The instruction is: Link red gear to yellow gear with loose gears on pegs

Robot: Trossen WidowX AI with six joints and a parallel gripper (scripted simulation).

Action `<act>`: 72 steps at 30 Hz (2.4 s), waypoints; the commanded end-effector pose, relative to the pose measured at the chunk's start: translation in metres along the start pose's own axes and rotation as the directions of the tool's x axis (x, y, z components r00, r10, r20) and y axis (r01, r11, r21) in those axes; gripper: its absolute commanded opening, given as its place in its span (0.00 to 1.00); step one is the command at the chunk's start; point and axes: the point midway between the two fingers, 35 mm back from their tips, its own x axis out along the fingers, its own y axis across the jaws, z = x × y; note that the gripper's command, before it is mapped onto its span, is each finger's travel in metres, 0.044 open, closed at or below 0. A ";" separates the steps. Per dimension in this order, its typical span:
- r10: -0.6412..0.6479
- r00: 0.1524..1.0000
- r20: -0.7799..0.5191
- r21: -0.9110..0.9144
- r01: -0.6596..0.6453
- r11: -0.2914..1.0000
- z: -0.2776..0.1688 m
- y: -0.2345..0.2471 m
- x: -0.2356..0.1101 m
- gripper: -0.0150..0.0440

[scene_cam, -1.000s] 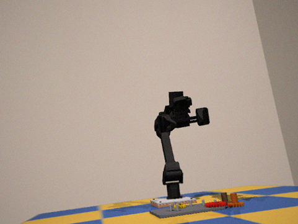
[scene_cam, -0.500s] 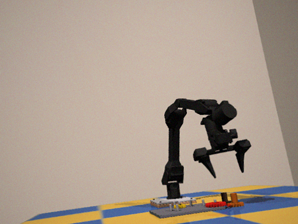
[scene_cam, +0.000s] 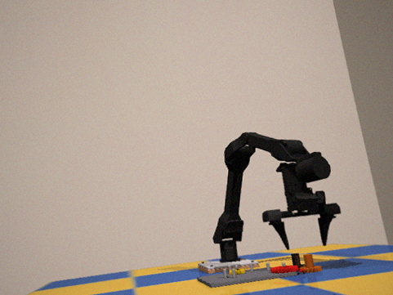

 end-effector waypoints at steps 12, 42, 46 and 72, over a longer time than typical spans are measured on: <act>0.001 1.000 -0.003 0.006 -0.001 1.000 0.000 0.000 0.023 1.00; 0.002 1.000 -0.002 0.004 -0.002 1.000 -0.001 0.000 0.028 0.25; 0.006 1.000 0.013 -0.031 -0.006 1.000 0.002 0.002 0.024 0.25; 0.010 1.000 0.027 -0.028 -0.009 1.000 0.011 0.006 -0.025 0.25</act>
